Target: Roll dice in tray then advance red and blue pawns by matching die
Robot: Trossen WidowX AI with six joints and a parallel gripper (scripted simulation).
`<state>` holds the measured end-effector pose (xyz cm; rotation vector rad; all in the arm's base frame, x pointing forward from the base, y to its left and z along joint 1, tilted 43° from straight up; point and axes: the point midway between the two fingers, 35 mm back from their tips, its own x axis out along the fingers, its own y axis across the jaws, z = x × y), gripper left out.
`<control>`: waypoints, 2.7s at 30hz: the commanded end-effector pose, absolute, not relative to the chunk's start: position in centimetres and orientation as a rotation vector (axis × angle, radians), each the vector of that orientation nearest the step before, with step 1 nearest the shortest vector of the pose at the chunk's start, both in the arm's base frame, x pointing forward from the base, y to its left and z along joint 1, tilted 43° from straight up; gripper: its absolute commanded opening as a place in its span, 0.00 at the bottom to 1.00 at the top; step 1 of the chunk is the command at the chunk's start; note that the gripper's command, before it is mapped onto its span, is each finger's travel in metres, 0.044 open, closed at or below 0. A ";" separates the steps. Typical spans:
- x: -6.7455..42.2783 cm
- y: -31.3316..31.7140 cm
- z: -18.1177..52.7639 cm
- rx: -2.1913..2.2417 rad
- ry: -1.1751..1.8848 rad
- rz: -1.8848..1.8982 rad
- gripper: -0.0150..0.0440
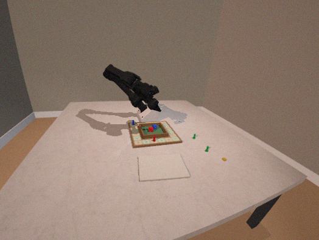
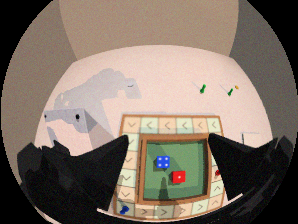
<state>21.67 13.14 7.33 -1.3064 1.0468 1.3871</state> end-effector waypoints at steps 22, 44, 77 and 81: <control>32.7 11.2 4.8 -1.174 1.533 0.054 0.60; 37.5 8.1 4.5 -0.863 1.429 -0.309 0.59; 38.1 5.5 1.6 -0.864 1.428 -0.311 0.36; 38.1 5.5 1.6 -0.864 1.428 -0.311 0.31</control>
